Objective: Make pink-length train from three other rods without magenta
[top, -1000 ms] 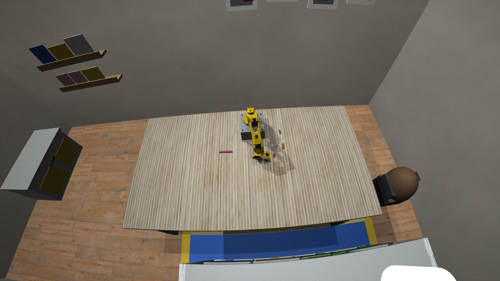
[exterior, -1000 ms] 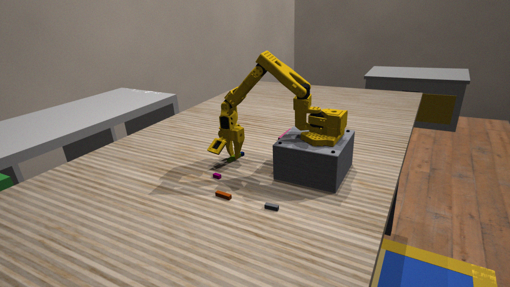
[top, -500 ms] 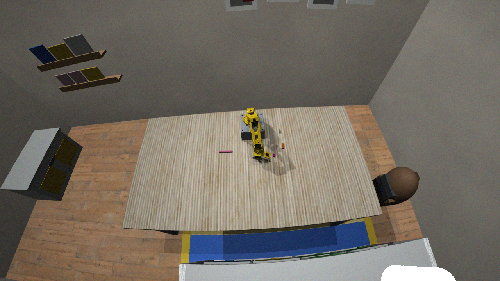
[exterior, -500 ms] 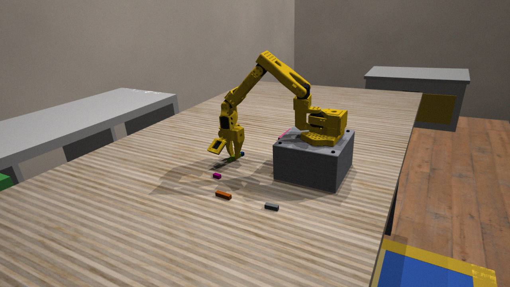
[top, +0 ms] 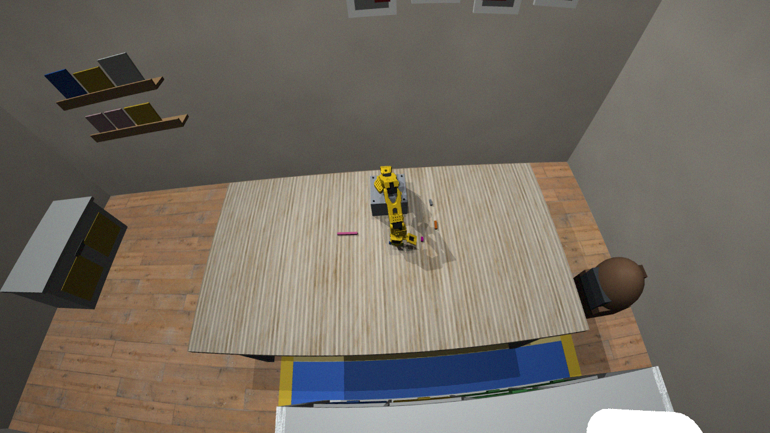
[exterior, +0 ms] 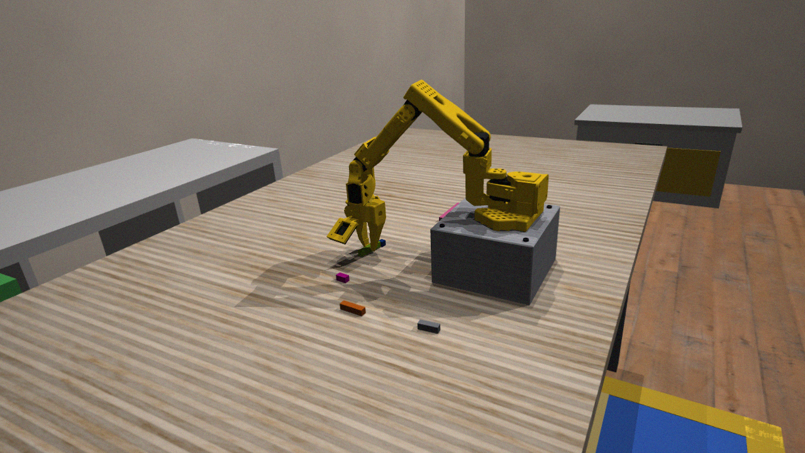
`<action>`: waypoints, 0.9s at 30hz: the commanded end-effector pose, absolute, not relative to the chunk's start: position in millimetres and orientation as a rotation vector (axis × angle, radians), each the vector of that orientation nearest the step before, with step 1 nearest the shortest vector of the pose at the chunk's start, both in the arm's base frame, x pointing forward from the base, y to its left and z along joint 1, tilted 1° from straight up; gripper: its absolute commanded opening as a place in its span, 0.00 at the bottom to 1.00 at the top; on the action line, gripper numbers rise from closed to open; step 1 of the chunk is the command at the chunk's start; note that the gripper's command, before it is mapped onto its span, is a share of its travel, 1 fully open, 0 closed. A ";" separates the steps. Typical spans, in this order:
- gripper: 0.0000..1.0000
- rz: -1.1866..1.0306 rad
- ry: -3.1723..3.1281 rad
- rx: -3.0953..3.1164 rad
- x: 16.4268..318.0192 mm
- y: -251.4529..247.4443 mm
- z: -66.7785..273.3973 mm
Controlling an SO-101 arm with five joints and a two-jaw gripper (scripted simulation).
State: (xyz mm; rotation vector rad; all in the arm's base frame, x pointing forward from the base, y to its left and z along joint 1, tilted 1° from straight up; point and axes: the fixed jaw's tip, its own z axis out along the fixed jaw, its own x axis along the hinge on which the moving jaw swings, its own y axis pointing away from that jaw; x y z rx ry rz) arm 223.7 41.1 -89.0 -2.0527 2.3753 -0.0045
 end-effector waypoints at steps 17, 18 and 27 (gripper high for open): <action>0.00 -0.002 2.377 -2.051 222.2 38.4 -90.1; 0.00 -0.002 2.377 -2.051 222.2 38.4 -90.1; 0.00 -0.002 2.377 -2.051 222.2 38.4 -90.1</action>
